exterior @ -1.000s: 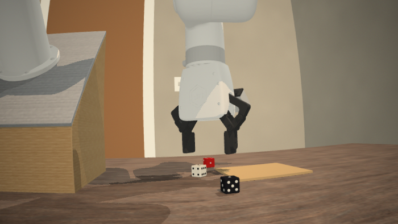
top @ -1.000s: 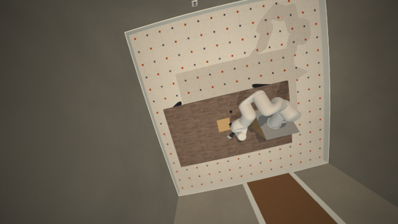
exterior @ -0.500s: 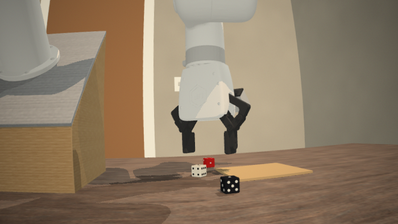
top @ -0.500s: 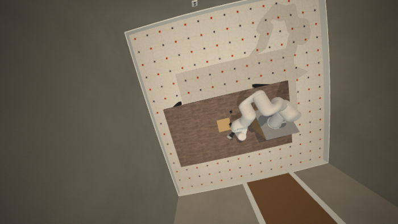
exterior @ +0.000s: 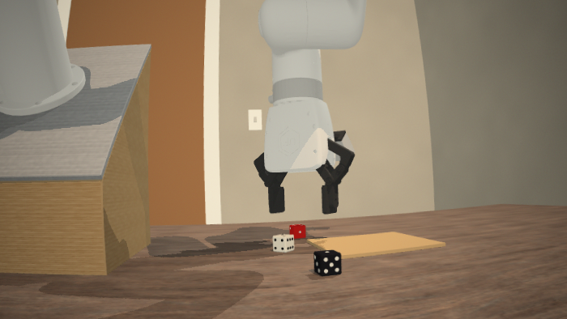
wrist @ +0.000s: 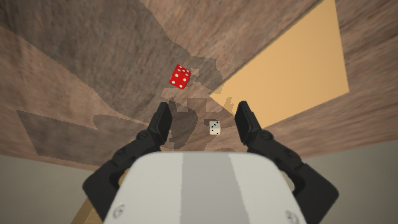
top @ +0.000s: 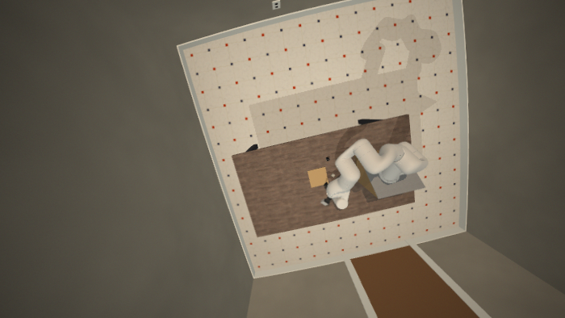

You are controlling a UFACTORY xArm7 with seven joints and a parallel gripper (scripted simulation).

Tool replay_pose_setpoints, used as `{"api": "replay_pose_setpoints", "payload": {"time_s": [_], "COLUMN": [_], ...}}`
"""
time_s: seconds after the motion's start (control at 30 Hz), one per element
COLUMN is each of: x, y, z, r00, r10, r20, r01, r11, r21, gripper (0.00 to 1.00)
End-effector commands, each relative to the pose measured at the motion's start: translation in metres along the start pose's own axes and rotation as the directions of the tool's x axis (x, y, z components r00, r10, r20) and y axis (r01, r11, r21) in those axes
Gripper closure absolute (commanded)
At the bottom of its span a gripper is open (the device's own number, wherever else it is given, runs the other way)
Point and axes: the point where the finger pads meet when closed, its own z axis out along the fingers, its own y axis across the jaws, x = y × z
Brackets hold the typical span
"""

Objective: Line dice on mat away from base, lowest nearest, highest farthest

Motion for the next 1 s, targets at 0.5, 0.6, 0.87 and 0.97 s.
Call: {"api": "replay_pose_setpoints", "payload": {"time_s": [0.5, 0.6, 0.87, 0.97], "x": [0.054, 0.054, 0.054, 0.054], "y": [-0.022, -0.022, -0.022, -0.022], "z": [0.001, 0.001, 0.001, 0.001], "r00": [1.000, 1.000, 1.000, 1.000], "r10": [0.000, 0.000, 0.000, 0.000], "r20": [0.001, 0.001, 0.001, 0.001], "r01": [0.000, 0.000, 0.000, 0.000], "r11": [1.000, 1.000, 1.000, 1.000], "r21": [-0.003, -0.003, -0.003, -0.003], "gripper": [0.00, 0.00, 0.00, 0.00]}}
